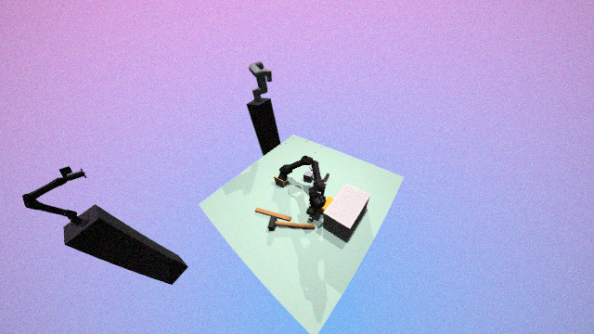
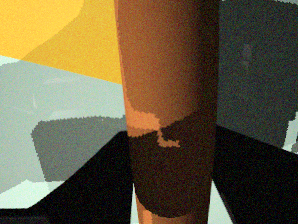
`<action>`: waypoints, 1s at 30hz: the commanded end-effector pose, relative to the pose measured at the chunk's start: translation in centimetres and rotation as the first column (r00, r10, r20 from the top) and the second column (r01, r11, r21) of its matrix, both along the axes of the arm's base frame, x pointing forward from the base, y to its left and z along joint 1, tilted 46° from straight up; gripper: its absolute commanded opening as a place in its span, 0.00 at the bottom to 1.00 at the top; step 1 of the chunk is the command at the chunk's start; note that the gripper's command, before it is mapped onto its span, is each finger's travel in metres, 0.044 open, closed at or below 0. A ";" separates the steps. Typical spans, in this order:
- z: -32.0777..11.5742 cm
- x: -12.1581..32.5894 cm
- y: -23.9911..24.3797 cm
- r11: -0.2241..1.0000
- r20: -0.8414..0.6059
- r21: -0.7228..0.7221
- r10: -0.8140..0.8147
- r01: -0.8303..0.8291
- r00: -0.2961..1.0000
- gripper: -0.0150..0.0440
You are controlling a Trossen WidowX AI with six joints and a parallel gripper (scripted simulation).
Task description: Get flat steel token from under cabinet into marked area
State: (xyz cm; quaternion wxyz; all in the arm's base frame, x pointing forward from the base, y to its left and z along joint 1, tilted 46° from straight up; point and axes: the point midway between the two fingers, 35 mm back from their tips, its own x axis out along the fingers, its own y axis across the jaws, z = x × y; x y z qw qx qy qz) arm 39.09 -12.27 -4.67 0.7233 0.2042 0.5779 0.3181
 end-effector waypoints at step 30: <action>0.5 0.0 0.9 1.000 -0.005 0.003 -0.008 0.008 1.000 0.25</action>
